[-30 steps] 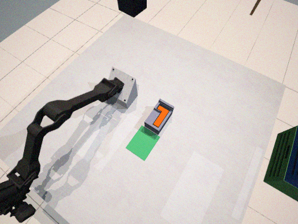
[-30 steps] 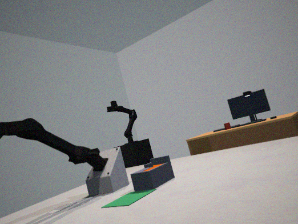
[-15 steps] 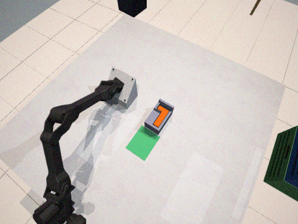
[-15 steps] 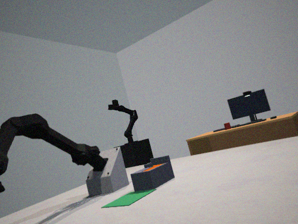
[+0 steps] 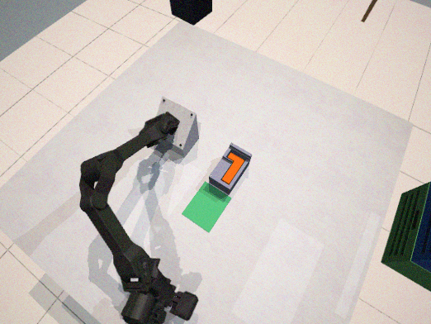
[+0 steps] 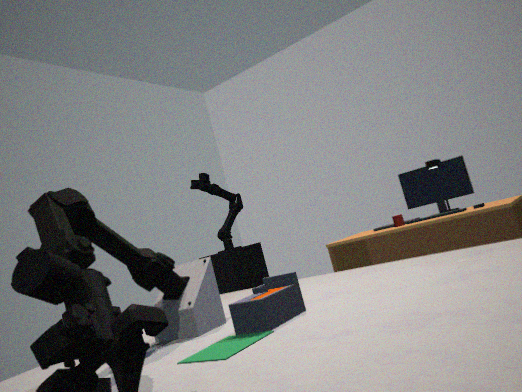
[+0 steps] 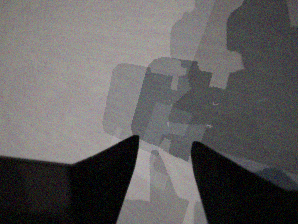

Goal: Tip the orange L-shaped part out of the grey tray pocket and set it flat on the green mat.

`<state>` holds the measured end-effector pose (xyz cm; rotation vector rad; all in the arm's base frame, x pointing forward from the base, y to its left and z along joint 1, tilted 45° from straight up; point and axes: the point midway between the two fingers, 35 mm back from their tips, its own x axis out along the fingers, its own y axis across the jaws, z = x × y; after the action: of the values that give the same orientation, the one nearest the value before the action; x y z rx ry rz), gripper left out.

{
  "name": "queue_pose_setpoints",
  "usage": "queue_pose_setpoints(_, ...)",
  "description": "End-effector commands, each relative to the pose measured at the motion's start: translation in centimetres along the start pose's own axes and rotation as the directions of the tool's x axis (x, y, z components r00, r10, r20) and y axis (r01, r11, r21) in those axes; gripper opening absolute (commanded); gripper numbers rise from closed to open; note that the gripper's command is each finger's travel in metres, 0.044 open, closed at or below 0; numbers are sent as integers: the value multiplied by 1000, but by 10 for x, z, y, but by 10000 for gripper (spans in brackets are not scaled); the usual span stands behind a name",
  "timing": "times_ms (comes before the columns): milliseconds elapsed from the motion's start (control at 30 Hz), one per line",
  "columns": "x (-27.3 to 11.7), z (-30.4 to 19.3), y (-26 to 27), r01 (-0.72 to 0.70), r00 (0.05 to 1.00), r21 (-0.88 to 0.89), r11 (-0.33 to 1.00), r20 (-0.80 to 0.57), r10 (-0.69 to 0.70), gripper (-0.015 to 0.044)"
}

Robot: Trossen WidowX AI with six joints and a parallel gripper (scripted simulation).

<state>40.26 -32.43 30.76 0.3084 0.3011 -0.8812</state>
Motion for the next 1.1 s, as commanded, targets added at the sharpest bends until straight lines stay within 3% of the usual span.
queue_pose_setpoints(0,3,-61,44,-34,988,-43,998,-153,27,180)
queue_pose_setpoints(300,-26,-169,117,-107,918,-161,981,-394,35,180)
queue_pose_setpoints(633,-96,-291,166,-192,811,-377,906,-581,-70,180)
queue_pose_setpoints(867,-163,-368,173,-270,759,-578,770,-620,-199,180)
queue_pose_setpoints(1067,-228,-424,157,-307,762,-759,574,-558,-329,180)
